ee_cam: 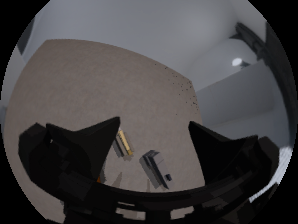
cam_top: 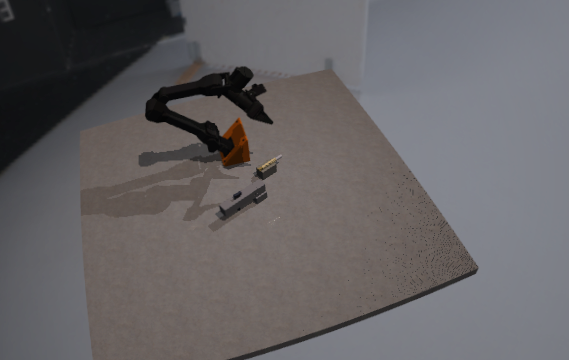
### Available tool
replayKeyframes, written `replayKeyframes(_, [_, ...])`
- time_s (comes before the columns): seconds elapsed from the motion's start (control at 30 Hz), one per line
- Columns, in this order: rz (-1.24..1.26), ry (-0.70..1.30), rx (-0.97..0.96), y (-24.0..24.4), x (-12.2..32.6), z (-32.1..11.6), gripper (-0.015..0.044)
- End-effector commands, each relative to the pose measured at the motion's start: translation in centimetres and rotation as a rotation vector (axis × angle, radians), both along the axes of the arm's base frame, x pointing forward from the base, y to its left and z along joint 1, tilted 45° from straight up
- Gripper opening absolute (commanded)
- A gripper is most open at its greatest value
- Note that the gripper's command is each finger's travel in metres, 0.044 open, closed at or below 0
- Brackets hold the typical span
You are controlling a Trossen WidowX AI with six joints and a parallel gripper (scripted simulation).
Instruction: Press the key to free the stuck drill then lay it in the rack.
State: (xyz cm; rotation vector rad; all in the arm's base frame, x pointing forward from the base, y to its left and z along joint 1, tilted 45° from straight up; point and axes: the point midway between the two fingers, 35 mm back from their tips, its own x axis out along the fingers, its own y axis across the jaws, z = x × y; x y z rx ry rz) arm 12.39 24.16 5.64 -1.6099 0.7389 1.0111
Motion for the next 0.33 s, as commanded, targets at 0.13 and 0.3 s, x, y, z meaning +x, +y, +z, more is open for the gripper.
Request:
replayKeyframes(0.13, [-0.010,-0.119,0.472,0.7,-2.0,6.6,0.0440])
replayKeyframes(0.3, [-0.026,-0.136,0.771,0.1,-3.3,10.4,0.0440])
